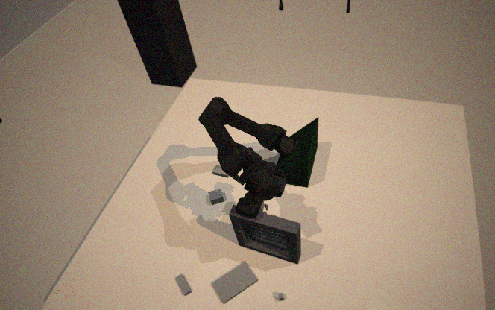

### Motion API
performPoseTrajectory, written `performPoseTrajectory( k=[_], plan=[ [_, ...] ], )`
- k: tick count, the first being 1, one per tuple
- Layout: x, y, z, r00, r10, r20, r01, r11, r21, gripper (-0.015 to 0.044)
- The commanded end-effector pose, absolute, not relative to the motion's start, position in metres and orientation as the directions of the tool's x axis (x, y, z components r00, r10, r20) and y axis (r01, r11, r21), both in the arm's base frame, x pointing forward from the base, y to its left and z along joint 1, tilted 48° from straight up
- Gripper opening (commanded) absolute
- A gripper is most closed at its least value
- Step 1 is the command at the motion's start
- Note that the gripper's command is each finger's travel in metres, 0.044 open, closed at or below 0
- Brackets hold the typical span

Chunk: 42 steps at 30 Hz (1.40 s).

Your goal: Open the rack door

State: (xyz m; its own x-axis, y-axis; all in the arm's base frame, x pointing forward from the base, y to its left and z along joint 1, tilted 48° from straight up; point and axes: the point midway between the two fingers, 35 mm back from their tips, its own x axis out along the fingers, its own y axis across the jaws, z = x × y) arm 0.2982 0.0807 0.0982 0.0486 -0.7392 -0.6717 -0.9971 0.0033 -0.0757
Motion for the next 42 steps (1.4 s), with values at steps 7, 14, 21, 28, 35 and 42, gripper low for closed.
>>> performPoseTrajectory(
  k=[7, 14, 21, 28, 35, 42],
  plan=[
    [0.287, 0.086, 0.093, 0.045, -0.739, -0.672, -0.972, 0.124, -0.201, 0.002],
    [0.28, 0.089, 0.088, 0.044, -0.739, -0.672, -0.936, 0.205, -0.287, 0.002],
    [0.271, 0.094, 0.083, 0.044, -0.739, -0.673, -0.888, 0.28, -0.366, 0.002],
    [0.262, 0.099, 0.076, 0.044, -0.738, -0.673, -0.829, 0.349, -0.436, 0.002],
    [0.253, 0.106, 0.068, 0.044, -0.738, -0.673, -0.765, 0.409, -0.498, 0.002],
    [0.245, 0.114, 0.059, 0.044, -0.738, -0.674, -0.687, 0.468, -0.556, 0.002]
  ],
)
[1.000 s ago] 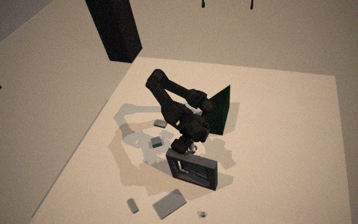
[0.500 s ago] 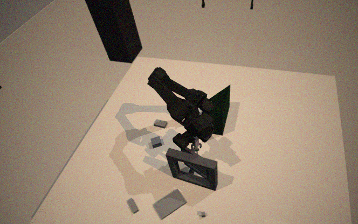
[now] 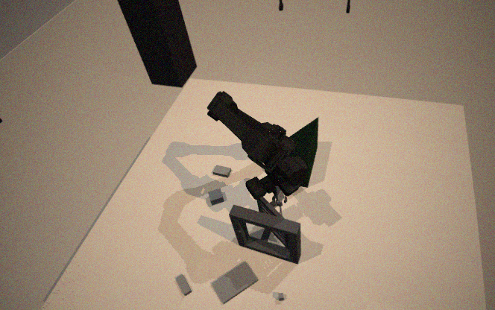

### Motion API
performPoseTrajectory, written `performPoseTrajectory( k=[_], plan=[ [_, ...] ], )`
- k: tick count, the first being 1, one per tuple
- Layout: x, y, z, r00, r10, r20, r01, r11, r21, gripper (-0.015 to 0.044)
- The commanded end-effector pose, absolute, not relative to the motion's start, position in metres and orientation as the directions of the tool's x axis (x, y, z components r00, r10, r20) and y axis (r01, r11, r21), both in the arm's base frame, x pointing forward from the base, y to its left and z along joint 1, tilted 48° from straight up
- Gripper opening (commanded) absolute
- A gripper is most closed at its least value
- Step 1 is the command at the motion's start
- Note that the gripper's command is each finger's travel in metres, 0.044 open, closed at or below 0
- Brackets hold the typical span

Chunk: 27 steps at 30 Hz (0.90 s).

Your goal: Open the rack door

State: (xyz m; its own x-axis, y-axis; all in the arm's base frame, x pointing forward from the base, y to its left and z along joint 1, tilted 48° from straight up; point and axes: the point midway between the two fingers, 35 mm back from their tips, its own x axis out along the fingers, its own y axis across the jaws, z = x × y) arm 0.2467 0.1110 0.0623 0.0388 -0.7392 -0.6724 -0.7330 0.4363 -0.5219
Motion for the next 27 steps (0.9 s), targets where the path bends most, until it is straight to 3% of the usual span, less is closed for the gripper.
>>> performPoseTrajectory(
  k=[1, 27],
  plan=[
    [0.244, 0.115, 0.057, 0.044, -0.738, -0.674, -0.675, 0.475, -0.564, 0.002],
    [0.227, 0.151, 0.017, 0.044, -0.736, -0.676, -0.312, 0.633, -0.709, 0.002]
  ],
)
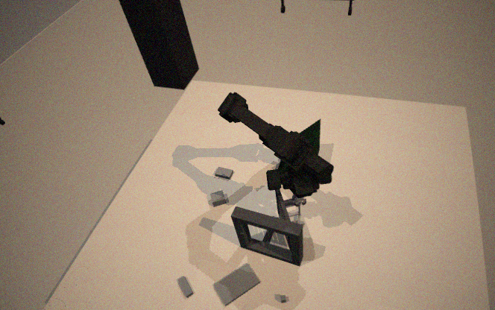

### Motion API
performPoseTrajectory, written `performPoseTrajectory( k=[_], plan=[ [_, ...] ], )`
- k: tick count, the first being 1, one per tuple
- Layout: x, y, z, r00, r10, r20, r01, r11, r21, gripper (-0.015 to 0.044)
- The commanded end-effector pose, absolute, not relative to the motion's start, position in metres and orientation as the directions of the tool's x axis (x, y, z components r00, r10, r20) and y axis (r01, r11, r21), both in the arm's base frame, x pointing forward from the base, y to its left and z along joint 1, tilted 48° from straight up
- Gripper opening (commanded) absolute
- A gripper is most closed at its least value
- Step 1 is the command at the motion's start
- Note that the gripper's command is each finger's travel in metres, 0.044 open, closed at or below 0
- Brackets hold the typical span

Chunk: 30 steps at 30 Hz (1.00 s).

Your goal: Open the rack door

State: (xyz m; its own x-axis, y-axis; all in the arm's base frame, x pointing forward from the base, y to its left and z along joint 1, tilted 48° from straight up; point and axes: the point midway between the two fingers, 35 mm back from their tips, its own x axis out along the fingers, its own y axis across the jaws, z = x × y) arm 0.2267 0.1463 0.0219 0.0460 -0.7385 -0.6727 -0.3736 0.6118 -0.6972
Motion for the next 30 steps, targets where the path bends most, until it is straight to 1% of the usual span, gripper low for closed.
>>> performPoseTrajectory(
  k=[1, 16, 30],
  plan=[
    [0.226, 0.153, 0.016, 0.044, -0.735, -0.676, -0.296, 0.637, -0.712, 0.002],
    [0.229, 0.176, -0.01, 0.044, -0.734, -0.678, -0.038, 0.677, -0.735, 0.002],
    [0.239, 0.199, -0.032, 0.045, -0.733, -0.679, 0.213, 0.671, -0.71, 0.002]
  ],
)
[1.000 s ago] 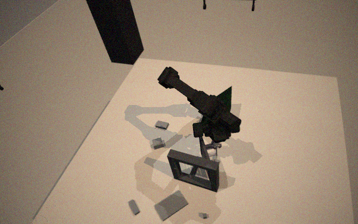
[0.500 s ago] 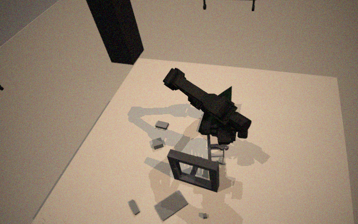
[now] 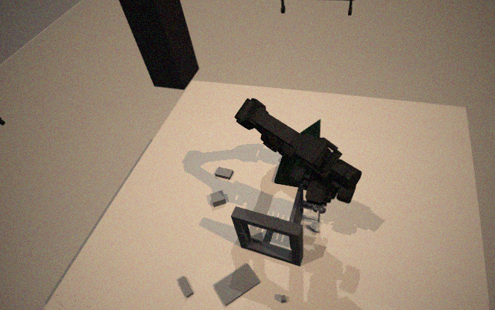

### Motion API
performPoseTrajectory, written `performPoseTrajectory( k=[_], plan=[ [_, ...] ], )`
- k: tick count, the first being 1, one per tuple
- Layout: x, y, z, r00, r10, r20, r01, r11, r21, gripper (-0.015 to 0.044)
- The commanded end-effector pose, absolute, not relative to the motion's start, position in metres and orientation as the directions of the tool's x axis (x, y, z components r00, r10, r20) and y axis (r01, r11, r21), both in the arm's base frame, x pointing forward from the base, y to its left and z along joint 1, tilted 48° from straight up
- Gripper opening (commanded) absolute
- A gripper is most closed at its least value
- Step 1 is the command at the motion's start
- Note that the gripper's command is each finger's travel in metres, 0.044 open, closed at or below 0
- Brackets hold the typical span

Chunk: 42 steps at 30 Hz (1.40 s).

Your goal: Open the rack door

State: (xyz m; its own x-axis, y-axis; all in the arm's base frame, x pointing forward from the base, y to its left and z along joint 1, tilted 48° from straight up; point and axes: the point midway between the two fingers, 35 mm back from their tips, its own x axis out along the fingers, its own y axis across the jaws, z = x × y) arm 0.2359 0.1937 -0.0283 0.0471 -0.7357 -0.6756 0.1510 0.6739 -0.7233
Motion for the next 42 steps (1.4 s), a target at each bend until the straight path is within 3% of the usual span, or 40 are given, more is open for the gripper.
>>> performPoseTrajectory(
  k=[1, 16, 26, 42],
  plan=[
    [0.24, 0.199, -0.033, 0.045, -0.733, -0.679, 0.223, 0.67, -0.708, 0.002],
    [0.24, 0.2, -0.034, 0.045, -0.733, -0.679, 0.23, 0.669, -0.707, 0.002],
    [0.24, 0.2, -0.034, 0.045, -0.733, -0.679, 0.23, 0.669, -0.707, 0.0283],
    [0.24, 0.217, -0.019, 0.067, -0.718, -0.693, 0.203, 0.69, -0.695, 0.0292]
  ],
)
